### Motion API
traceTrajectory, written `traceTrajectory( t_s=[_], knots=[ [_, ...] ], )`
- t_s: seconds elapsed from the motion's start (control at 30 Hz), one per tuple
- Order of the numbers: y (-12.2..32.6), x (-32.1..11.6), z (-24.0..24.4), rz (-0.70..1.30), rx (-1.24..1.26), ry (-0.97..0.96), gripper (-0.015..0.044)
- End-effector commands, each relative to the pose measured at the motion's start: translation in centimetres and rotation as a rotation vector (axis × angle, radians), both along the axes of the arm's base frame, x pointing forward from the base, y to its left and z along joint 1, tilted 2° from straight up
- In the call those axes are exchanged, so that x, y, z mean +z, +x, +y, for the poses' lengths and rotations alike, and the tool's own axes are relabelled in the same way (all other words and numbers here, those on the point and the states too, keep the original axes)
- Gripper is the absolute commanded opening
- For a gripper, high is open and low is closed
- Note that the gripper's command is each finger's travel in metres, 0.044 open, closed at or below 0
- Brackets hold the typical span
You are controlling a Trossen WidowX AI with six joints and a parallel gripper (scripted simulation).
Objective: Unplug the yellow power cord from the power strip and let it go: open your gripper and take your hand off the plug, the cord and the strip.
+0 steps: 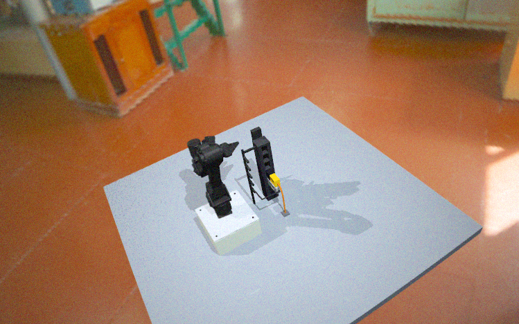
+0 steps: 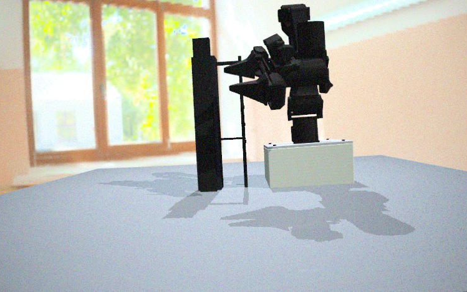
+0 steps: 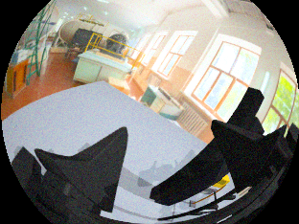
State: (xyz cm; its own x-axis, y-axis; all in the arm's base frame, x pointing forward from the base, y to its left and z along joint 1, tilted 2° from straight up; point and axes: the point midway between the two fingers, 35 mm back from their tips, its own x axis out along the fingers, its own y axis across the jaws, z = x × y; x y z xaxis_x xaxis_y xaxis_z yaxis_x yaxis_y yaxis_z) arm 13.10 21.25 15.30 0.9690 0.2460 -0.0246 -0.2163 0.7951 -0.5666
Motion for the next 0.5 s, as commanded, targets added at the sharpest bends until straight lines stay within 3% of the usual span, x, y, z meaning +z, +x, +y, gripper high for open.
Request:
traceTrajectory(
  t_s=[0.0,0.27,0.47],
  knots=[
    [0.1,0.0,0.0,0.001,-0.001,0.0,0.0374],
    [2.7,1.2,2.3,0.034,0.018,-0.024,0.0164],
    [5.6,3.2,4.7,0.074,0.071,-0.057,0.016]
  ],
)
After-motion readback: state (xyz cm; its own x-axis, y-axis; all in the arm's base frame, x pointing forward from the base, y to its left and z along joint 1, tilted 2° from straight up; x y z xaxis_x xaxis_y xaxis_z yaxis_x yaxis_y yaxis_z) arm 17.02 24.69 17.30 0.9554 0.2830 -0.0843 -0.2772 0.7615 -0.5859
